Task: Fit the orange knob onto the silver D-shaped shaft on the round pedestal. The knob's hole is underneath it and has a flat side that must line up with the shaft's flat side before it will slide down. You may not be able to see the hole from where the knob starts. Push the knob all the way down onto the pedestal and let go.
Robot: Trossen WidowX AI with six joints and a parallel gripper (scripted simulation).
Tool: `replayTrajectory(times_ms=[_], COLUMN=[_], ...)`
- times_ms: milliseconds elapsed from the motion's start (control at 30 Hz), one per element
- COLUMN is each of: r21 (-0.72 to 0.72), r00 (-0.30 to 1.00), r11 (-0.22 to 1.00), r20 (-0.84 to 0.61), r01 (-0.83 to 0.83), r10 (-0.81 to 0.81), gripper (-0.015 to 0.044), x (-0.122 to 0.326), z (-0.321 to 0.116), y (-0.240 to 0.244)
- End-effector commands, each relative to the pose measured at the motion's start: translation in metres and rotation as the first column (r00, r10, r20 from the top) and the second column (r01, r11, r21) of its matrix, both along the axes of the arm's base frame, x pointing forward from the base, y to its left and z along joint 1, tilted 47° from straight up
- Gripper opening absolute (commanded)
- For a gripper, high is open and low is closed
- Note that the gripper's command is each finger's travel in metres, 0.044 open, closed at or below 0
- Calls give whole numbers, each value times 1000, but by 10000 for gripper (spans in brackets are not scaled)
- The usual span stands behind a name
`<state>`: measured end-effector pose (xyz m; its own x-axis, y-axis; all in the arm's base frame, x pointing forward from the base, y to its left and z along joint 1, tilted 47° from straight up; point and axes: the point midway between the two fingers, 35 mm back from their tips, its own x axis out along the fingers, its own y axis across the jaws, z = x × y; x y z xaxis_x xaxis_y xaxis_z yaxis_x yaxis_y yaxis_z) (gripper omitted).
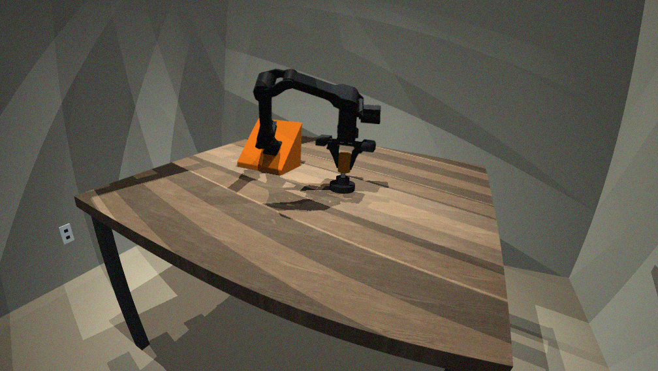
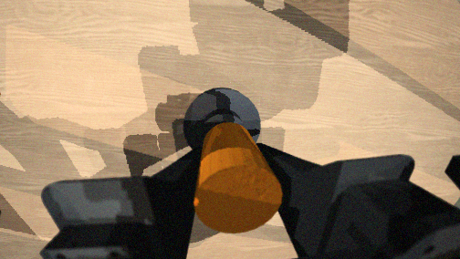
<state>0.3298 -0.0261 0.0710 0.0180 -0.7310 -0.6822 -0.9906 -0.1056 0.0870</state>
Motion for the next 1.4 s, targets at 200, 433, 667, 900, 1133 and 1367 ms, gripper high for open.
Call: replayTrajectory(times_ms=[200,433,667,900,1133,1367], r21=[-1,-1,-1,-1,-1,-1], r00=[1000,1000,1000,1000,1000,996], r11=[1000,1000,1000,1000,1000,998], r20=[-4,-3,-3,-3,-4,-66], r01=[-6,-6,-6,-6,-6,-65], r10=[6,6,6,6,6,65], gripper=[0,0,0,0,0,0], x=[-3,-1,-1,-2,-3,-3], z=[0,0,-1,-2,0,1], y=[-1,-1,-3,-2,0,2])
